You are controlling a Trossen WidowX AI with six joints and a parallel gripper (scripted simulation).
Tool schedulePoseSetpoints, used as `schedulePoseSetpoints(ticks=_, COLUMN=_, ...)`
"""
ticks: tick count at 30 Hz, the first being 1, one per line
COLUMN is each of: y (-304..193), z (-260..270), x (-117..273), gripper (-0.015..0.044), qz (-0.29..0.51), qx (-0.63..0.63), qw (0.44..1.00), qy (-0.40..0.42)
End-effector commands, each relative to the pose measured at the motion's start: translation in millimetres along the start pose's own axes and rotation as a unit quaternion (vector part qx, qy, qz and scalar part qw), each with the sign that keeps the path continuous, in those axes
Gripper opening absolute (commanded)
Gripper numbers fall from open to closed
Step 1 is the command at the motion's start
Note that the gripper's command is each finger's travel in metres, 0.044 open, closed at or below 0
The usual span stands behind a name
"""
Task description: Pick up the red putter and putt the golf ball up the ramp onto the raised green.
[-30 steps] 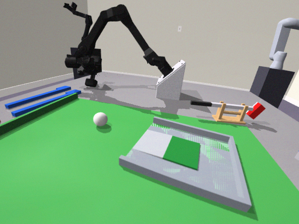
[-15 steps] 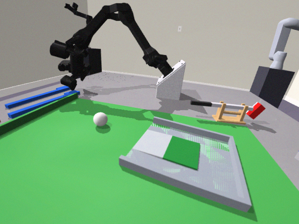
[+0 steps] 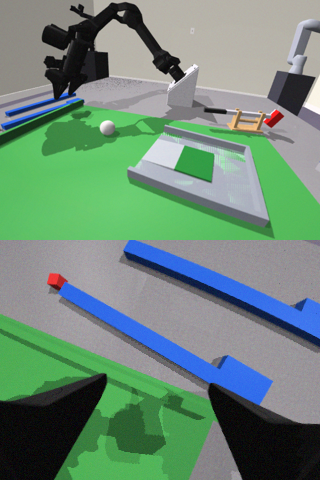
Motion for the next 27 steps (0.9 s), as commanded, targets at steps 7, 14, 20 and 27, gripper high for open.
schedulePoseSetpoints(ticks=7, y=-99, z=75, x=19, gripper=0.0440, qz=0.090, qx=0.230, qw=0.964, qy=0.094)
schedulePoseSetpoints(ticks=14, y=-203, z=111, x=62, gripper=0.0440, qz=0.150, qx=0.473, qw=0.849, qy=0.182)
schedulePoseSetpoints(ticks=20, y=-292, z=114, x=112, gripper=0.0440, qz=0.171, qx=0.666, qw=0.681, qy=0.252)
schedulePoseSetpoints(ticks=27, y=-385, z=83, x=174, gripper=0.0440, qz=0.160, qx=0.841, qw=0.413, qy=0.310)
Point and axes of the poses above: the point midway between the two fingers, 35 mm back from their tips, its own x axis back along the fingers, its own z axis across the jaws, y = z × x, the point moved 4 cm from there along x, back along the fingers, and after that the axes turned 9 degrees about -x, right-handed, at the moved point
